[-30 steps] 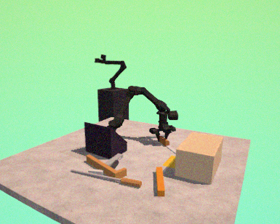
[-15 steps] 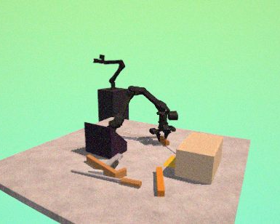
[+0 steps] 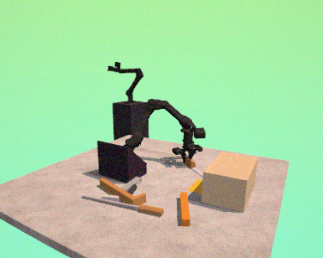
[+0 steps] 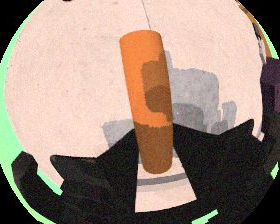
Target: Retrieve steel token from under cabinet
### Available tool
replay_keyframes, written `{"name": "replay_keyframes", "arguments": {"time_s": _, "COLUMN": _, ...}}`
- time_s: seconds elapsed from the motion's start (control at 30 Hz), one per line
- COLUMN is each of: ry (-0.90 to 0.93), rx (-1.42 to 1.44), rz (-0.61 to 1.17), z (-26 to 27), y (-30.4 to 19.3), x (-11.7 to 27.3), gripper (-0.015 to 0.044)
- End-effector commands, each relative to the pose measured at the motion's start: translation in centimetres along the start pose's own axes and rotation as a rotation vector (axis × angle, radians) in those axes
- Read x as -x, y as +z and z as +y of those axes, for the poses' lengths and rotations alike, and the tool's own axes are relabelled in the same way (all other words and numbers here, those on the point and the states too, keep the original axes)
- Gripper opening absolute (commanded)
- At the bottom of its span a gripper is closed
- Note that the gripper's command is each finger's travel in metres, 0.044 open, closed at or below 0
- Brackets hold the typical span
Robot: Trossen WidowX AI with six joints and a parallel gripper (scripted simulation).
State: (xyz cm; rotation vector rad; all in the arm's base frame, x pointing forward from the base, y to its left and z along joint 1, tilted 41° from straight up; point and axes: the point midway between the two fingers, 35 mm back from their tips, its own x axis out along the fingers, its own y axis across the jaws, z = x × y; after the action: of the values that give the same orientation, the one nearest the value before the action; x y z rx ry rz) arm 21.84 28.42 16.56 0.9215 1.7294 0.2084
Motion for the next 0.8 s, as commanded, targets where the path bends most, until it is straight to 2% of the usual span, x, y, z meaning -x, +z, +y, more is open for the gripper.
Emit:
{"name": "replay_keyframes", "arguments": {"time_s": 0.0, "ry": 0.000, "rx": 0.005, "rz": 0.000, "z": 0.0, "y": 0.0, "x": 0.0, "gripper": 0.0000}}
{"name": "replay_keyframes", "arguments": {"time_s": 0.77, "ry": -0.001, "rx": 0.006, "rz": -0.001, "z": 0.0, "y": -2.6, "x": 0.3, "gripper": 0.0000}}
